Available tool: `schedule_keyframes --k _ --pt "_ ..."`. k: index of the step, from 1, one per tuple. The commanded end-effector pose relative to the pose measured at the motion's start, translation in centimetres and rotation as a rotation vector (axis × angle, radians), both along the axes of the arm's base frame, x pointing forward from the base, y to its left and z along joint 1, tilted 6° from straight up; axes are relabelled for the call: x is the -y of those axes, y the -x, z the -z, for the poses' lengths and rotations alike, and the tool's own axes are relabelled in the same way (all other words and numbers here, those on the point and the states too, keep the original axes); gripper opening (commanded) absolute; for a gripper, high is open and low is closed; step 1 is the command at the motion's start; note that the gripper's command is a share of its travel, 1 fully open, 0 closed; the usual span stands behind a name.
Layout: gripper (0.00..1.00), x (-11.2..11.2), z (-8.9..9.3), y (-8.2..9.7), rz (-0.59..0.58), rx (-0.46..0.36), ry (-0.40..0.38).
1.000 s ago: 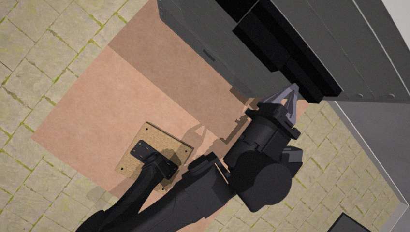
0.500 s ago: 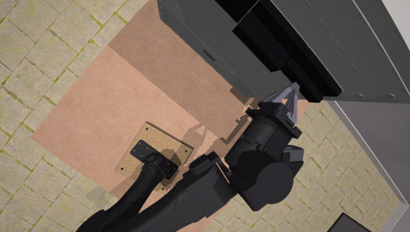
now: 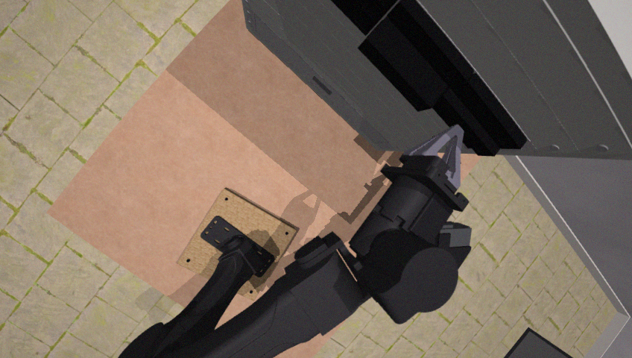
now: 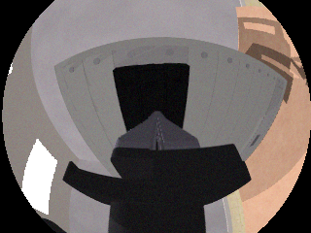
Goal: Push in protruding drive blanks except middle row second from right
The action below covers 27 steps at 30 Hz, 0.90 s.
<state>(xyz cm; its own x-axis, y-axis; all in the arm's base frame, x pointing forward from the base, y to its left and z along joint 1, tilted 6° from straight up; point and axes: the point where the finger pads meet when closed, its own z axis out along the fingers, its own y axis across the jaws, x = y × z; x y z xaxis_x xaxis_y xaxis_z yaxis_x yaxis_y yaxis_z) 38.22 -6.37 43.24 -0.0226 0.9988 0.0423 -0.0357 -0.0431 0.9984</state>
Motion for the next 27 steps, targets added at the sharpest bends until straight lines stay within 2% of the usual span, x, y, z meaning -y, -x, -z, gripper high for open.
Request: schedule_keyframes --k 1,27 --pt "0.0 0.78 -3.05 -0.42 0.037 0.081 0.039" --pt "0.0 1.17 -3.28 -0.53 0.044 0.081 0.039"
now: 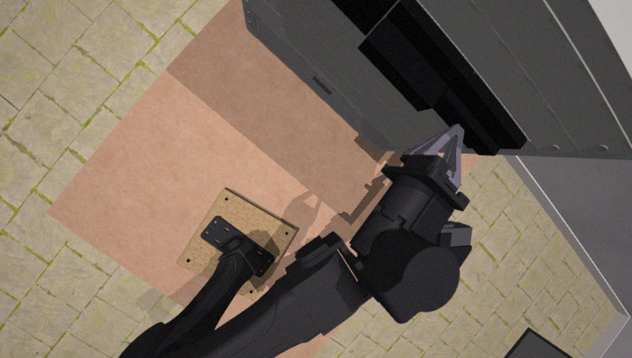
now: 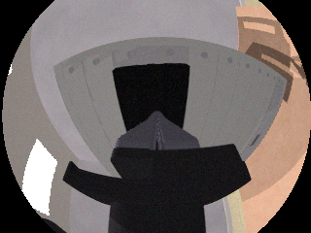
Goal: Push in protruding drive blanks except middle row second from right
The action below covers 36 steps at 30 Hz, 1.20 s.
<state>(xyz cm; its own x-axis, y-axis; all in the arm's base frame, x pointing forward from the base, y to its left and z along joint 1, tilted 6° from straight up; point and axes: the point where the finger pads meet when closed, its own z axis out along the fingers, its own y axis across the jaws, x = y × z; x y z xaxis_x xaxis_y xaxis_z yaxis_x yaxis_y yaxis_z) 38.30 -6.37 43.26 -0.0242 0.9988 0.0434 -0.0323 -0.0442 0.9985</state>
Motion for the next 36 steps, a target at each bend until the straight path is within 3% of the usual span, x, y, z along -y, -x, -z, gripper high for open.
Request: schedule_keyframes --k 1,36 --pt "0.0 1.28 -3.33 -0.48 0.048 0.084 0.04" --pt "0.0 1.53 -3.77 -0.79 0.048 0.084 0.04"
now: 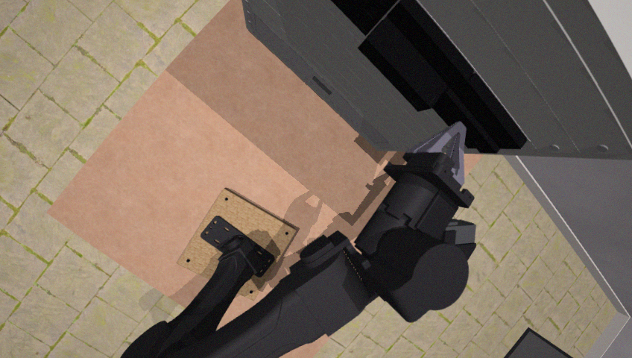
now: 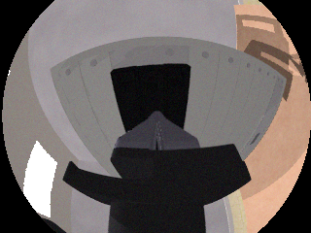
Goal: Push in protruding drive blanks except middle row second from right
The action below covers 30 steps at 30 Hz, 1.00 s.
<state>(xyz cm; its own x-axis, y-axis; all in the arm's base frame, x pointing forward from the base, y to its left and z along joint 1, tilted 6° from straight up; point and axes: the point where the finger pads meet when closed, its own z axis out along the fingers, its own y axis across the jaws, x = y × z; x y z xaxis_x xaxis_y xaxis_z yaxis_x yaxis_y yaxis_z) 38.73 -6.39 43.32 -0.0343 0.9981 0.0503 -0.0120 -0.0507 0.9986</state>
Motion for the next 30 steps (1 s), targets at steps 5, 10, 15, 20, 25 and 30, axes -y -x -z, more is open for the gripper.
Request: schedule_keyframes --k 5,10,15,20,25,30 --pt "0.0 1.52 -3.71 -0.36 0.059 0.104 0.046" --pt "0.0 1.52 -3.71 -0.36 0.059 0.104 0.046" --pt "0.0 1.52 -3.71 -0.36 0.059 0.104 0.046" --pt "0.0 1.52 -3.71 -0.37 0.059 0.104 0.046" --pt "0.0 1.58 -3.85 -0.47 0.059 0.104 0.047" --pt "0.0 1.69 -4.07 -0.63 0.059 0.104 0.047"
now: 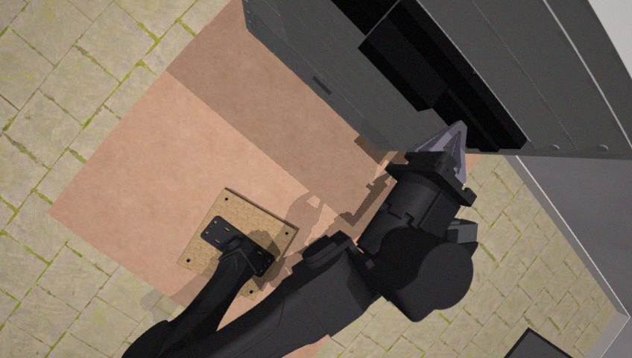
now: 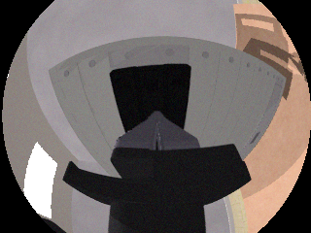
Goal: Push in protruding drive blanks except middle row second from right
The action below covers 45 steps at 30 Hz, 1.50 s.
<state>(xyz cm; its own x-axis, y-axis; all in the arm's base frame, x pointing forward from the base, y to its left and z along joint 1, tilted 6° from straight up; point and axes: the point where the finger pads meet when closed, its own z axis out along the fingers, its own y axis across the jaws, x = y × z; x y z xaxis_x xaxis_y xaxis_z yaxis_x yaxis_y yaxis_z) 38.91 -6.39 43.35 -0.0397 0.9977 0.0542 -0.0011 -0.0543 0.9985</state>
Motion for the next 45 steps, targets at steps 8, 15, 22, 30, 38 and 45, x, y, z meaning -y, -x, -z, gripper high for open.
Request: schedule_keyframes --k 8,15,22,30,38,45 --pt "0.0 1.68 -4.04 -0.45 0.065 0.115 0.05" --pt "0.0 1.68 -4.04 -0.45 0.065 0.115 0.05" --pt "0.0 1.7 -4.06 -0.47 0.065 0.115 0.05" --pt "0.0 1.85 -4.39 -0.71 0.065 0.115 0.05" --pt "0.0 1.86 -4.39 -0.71 0.065 0.115 0.05" --pt "0.0 1.86 -4.39 -0.71 0.065 0.115 0.05"
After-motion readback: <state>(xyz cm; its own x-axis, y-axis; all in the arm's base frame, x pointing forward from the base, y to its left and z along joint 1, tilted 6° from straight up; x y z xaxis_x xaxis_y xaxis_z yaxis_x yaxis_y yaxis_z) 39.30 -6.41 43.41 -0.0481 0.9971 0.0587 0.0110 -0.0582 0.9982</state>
